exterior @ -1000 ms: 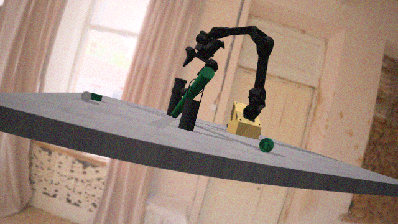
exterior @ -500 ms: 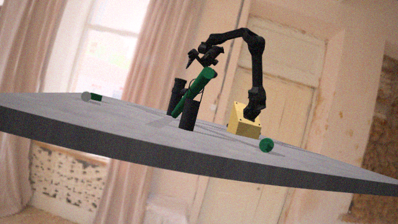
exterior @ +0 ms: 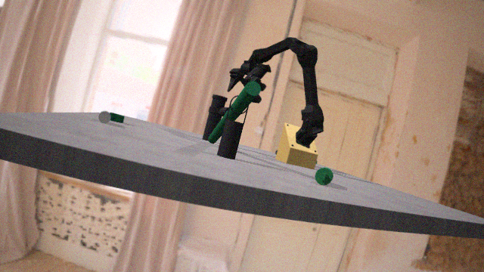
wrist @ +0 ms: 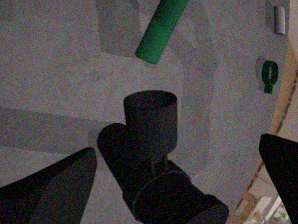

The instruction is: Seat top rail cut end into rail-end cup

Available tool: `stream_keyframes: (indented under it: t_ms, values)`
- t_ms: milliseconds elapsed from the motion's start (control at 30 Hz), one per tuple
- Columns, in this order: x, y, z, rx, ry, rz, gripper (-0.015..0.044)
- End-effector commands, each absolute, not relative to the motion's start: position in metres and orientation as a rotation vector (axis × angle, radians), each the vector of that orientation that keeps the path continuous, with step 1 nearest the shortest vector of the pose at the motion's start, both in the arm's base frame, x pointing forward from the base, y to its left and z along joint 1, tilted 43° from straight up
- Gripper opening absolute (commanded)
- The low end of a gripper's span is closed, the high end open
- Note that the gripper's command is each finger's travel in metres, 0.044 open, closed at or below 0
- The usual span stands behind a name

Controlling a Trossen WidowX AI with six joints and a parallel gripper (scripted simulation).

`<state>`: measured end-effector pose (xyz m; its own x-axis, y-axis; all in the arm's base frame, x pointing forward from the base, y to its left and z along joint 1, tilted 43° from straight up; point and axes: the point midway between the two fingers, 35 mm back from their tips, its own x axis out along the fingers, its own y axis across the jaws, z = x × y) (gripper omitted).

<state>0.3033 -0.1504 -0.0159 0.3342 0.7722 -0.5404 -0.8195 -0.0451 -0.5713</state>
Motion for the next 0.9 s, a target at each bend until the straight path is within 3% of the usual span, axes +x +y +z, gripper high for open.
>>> stream_keyframes:
  t_ms: [0, 867]
  values:
    - [0.299, -0.132, -0.033, -0.955, 0.057, 1.294, 0.0440]
    - [0.311, -0.103, -0.055, -0.957, 0.061, 1.293, 0.0440]
